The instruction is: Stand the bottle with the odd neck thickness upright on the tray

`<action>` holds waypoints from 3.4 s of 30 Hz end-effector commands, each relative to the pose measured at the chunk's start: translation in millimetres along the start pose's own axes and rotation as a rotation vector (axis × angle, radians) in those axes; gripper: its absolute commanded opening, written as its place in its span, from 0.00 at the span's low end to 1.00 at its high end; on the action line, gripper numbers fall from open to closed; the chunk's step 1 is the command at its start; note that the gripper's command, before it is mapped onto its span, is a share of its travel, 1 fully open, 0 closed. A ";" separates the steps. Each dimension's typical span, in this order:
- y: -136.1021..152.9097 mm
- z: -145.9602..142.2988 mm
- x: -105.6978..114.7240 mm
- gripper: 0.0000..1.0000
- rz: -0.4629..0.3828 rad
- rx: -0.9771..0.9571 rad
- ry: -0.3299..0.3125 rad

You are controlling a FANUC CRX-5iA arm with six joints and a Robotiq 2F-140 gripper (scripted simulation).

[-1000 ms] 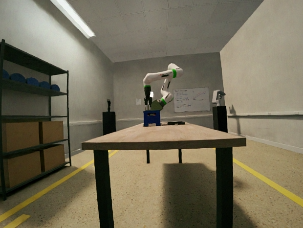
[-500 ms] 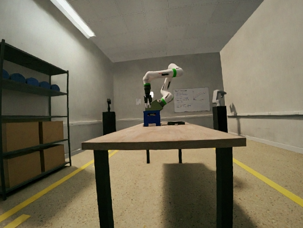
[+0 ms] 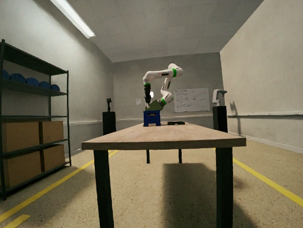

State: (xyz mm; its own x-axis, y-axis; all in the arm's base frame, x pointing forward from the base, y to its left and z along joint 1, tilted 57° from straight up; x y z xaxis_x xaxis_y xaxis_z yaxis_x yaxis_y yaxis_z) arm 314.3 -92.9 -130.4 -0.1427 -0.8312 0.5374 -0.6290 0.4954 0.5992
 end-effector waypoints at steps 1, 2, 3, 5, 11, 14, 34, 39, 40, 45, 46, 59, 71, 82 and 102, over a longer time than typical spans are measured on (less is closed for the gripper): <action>-0.4 0.1 0.7 0.10 0.001 0.000 0.000; -0.4 0.1 0.7 0.10 0.001 0.000 0.000; -0.4 0.1 0.7 0.10 0.001 0.000 0.000; -0.4 0.1 0.7 0.10 0.001 0.000 0.000; -0.4 0.1 0.7 0.10 0.001 0.000 0.000; -0.4 0.1 0.7 0.10 0.001 0.000 0.000; -51.0 -73.2 0.6 0.10 0.001 0.000 0.000; -51.0 -73.2 0.6 0.44 0.001 0.000 0.000; -51.0 -73.2 0.6 0.44 0.001 0.000 0.000; -51.0 -73.2 0.6 0.44 0.001 0.000 0.000; -51.0 -73.2 0.6 0.44 0.001 0.000 0.000; -51.0 -73.2 0.6 0.44 0.001 0.000 0.000; -51.0 -73.2 0.6 0.44 0.001 0.000 0.000; -51.0 -73.2 -0.6 0.44 0.001 0.000 0.000; -51.1 -73.2 -17.5 0.44 0.001 0.000 0.000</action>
State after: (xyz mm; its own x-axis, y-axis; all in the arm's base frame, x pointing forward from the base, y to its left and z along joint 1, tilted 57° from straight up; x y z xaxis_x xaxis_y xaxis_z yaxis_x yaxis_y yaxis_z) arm 404.4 -86.9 -125.5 -0.1425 -0.8312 0.5374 -0.6290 0.4952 0.5992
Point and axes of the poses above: the point where the finger pads meet when closed, its own x axis back along the fingers, its own z axis across the jaws, y = z × x, the point moved 1 cm from there along x, back along the fingers, and after that the axes turned 9 degrees about -x, right-handed, at the moved point
